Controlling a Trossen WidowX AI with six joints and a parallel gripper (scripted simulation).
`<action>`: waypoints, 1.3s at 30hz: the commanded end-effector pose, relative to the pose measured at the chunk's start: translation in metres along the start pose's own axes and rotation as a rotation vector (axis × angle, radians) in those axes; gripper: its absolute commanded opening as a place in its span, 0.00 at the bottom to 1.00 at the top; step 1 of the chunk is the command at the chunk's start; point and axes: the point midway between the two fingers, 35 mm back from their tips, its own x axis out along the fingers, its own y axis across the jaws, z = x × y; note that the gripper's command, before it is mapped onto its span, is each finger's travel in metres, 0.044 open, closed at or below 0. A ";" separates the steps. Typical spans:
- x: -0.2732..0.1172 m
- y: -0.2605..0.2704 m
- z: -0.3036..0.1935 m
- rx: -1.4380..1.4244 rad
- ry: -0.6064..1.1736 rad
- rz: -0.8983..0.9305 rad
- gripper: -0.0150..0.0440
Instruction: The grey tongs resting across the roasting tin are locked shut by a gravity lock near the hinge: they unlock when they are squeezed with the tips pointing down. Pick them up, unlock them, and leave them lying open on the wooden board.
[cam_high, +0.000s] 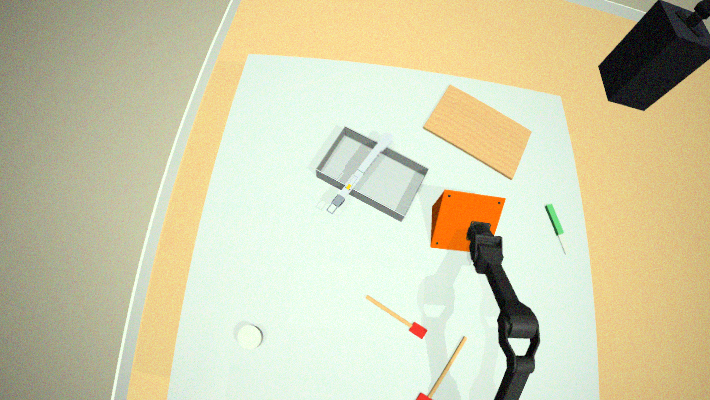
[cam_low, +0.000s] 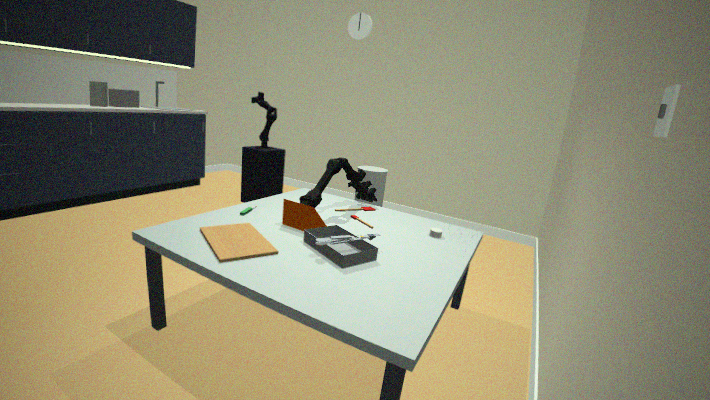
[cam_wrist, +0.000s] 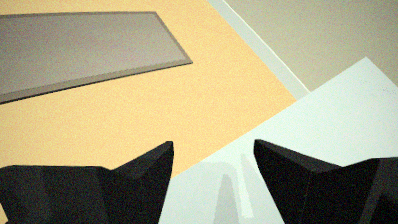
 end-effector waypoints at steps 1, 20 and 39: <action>0.014 -0.031 0.006 0.011 -0.014 -0.049 0.69; 0.073 -0.239 -0.020 -0.249 0.090 -0.363 0.69; 0.010 -0.514 -0.184 -0.550 0.667 -0.435 0.69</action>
